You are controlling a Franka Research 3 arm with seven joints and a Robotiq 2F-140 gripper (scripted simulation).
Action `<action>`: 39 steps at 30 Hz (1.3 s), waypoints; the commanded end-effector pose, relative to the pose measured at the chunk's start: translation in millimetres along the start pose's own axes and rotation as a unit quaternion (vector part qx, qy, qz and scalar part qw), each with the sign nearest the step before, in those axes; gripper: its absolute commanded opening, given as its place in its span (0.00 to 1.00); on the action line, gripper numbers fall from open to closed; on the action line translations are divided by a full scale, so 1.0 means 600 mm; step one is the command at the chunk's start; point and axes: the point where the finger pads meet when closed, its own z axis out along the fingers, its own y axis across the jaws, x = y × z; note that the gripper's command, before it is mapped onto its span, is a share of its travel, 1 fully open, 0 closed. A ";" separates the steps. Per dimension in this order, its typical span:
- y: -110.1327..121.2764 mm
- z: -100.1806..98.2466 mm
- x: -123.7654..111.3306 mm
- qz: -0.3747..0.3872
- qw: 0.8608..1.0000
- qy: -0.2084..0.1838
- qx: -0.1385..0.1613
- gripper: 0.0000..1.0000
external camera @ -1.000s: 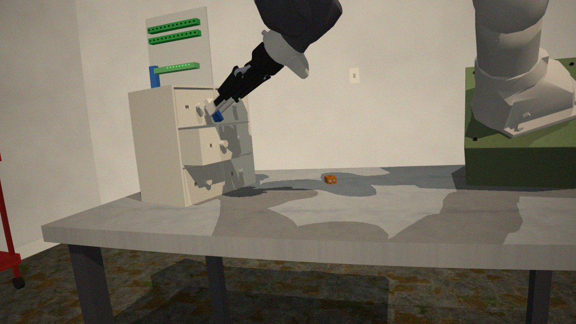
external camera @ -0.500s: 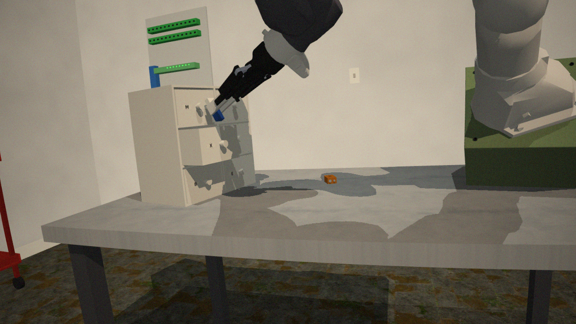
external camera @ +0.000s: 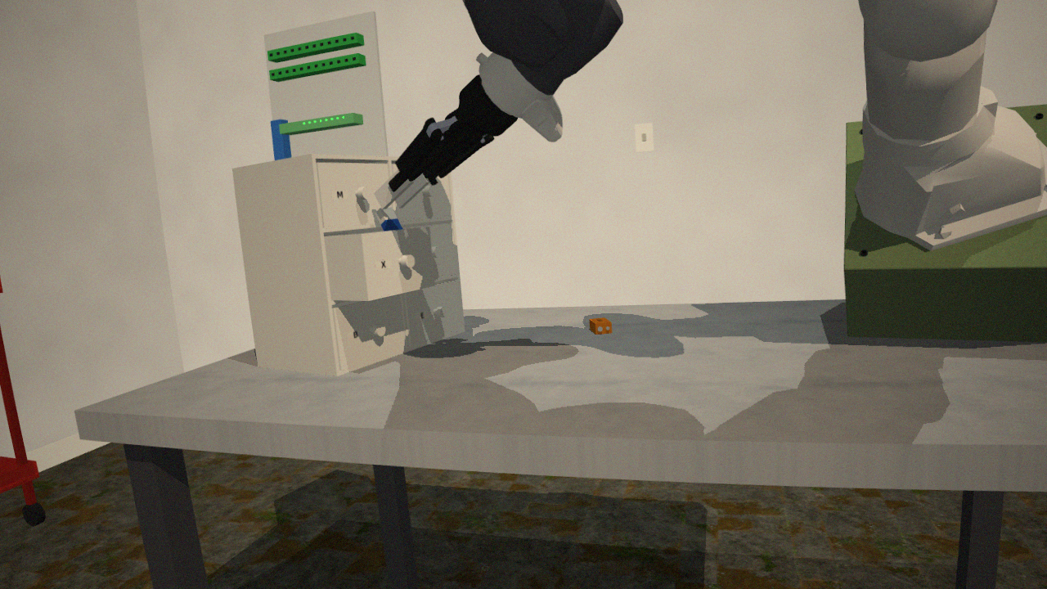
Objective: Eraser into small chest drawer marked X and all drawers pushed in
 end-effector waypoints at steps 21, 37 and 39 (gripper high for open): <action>-0.002 -0.001 0.000 0.001 1.000 0.000 0.000 1.00; -0.002 -0.045 0.022 0.001 1.000 0.000 0.000 1.00; -0.002 -0.059 0.029 0.001 1.000 0.000 0.000 1.00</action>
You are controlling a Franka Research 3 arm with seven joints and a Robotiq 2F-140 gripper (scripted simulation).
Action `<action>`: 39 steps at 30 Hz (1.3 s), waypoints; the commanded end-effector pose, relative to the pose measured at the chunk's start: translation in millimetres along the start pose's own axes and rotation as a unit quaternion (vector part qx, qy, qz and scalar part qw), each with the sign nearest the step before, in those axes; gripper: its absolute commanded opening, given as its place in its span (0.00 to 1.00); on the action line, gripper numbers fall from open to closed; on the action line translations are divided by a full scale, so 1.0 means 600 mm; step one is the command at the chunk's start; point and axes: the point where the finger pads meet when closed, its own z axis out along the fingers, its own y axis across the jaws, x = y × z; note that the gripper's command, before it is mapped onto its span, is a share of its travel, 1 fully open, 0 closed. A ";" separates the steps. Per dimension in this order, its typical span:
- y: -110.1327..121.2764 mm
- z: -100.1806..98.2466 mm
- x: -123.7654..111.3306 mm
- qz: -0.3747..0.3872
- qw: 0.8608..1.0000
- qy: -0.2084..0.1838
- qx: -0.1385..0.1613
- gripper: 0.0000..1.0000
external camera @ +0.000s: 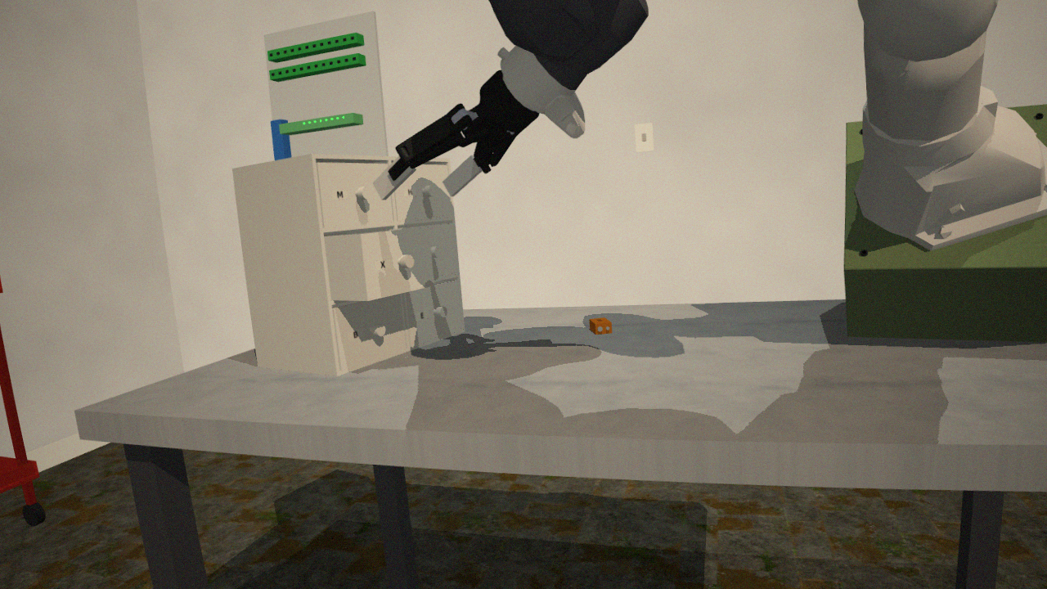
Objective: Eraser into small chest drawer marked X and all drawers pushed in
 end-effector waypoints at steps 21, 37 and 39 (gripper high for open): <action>0.001 -0.179 0.087 0.001 1.000 -0.004 -0.002 1.00; 0.001 -0.216 0.106 0.001 1.000 -0.004 -0.002 1.00; 0.001 -0.216 0.106 0.001 1.000 -0.004 -0.002 1.00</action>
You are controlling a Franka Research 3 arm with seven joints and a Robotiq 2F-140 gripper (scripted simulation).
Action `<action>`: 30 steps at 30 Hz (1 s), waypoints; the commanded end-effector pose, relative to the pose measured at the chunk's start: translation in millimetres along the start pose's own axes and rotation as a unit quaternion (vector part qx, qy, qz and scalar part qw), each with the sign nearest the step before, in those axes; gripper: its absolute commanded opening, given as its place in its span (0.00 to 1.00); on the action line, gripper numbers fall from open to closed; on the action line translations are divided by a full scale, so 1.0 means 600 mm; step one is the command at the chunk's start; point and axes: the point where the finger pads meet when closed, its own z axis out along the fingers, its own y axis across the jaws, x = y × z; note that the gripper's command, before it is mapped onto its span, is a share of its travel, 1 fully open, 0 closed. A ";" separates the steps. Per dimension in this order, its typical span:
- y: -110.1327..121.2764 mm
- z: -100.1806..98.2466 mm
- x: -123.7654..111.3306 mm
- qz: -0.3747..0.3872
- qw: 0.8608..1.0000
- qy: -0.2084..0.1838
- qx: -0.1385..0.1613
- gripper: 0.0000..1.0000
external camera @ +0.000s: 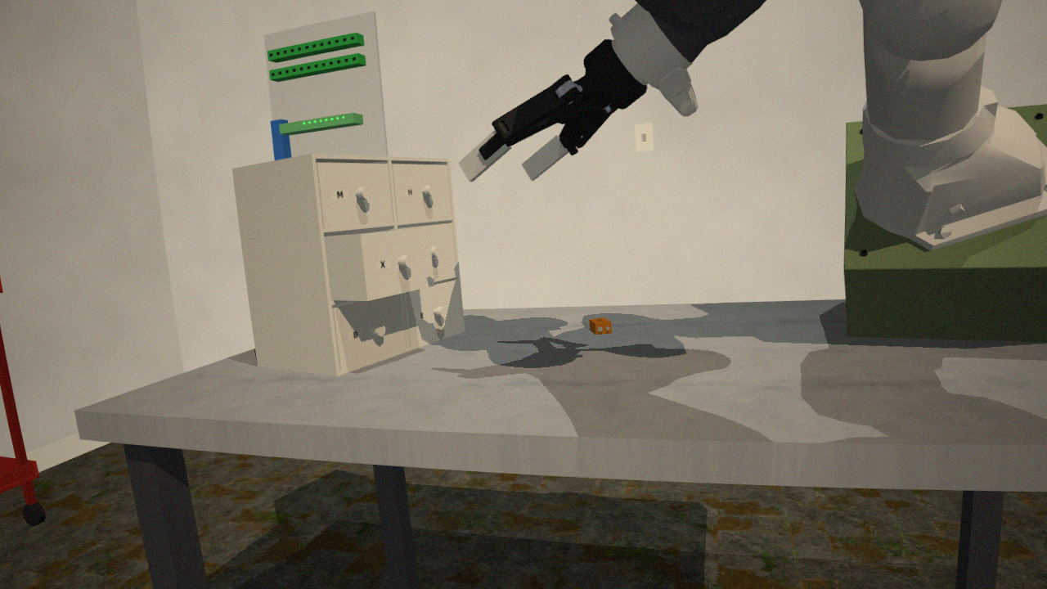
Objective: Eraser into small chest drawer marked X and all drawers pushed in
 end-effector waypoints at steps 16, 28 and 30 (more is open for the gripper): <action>-0.002 -0.004 -0.002 0.005 0.999 0.037 0.001 1.00; -0.002 -0.010 -0.012 0.005 0.992 0.127 0.001 1.00; -0.002 -0.011 -0.015 0.005 0.989 0.148 0.001 1.00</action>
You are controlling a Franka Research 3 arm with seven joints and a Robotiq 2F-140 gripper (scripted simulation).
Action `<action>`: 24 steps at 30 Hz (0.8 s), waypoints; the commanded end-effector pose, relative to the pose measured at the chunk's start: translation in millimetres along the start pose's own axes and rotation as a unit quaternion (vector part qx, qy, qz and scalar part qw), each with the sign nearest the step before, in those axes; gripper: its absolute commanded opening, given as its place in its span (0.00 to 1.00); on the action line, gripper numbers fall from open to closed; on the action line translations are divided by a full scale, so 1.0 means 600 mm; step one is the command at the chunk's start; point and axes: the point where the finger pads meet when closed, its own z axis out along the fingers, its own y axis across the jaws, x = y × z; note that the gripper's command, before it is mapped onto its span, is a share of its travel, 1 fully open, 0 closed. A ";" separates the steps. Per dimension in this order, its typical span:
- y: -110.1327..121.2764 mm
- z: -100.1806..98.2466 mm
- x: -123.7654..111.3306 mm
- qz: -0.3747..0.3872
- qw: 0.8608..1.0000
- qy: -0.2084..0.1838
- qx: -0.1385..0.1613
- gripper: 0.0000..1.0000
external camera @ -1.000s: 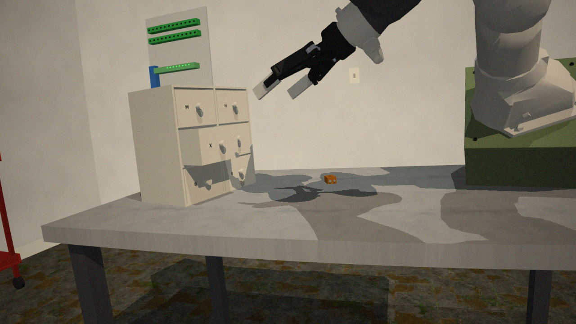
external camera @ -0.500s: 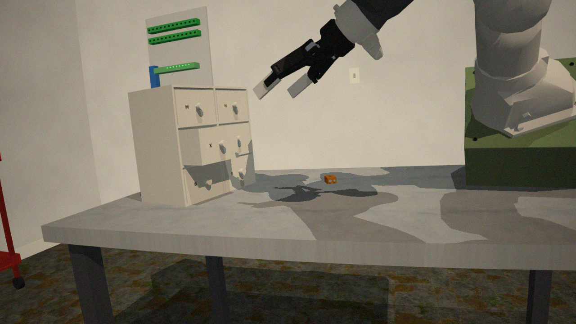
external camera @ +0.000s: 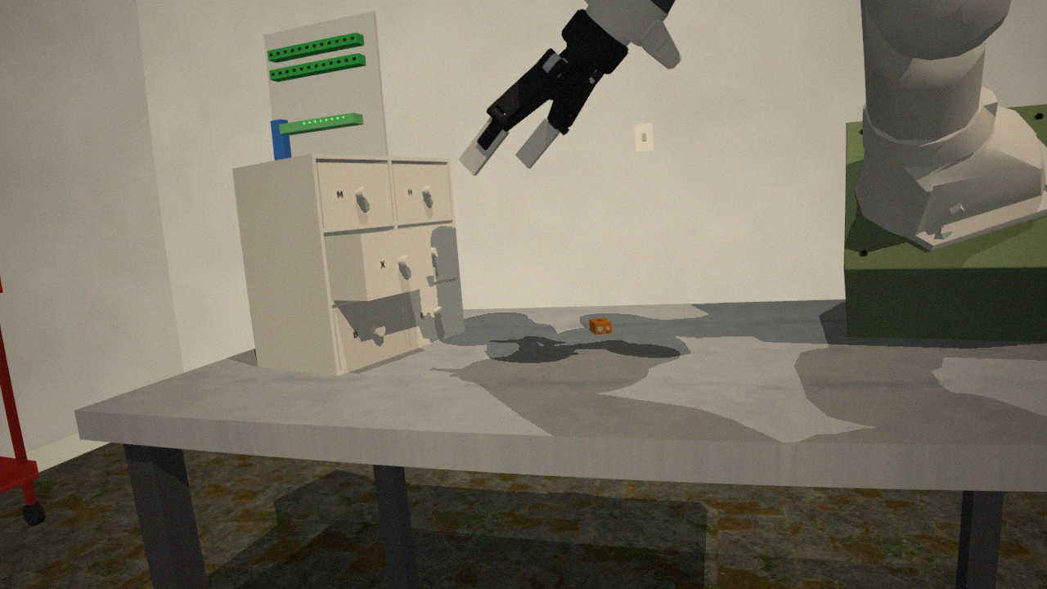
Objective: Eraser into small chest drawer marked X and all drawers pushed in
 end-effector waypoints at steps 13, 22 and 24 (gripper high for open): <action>-0.006 -0.017 -0.012 0.042 0.979 0.202 -0.008 1.00; -0.007 -0.028 -0.024 0.029 0.947 0.319 -0.014 1.00; -0.007 -0.030 -0.026 0.032 0.939 0.343 -0.015 1.00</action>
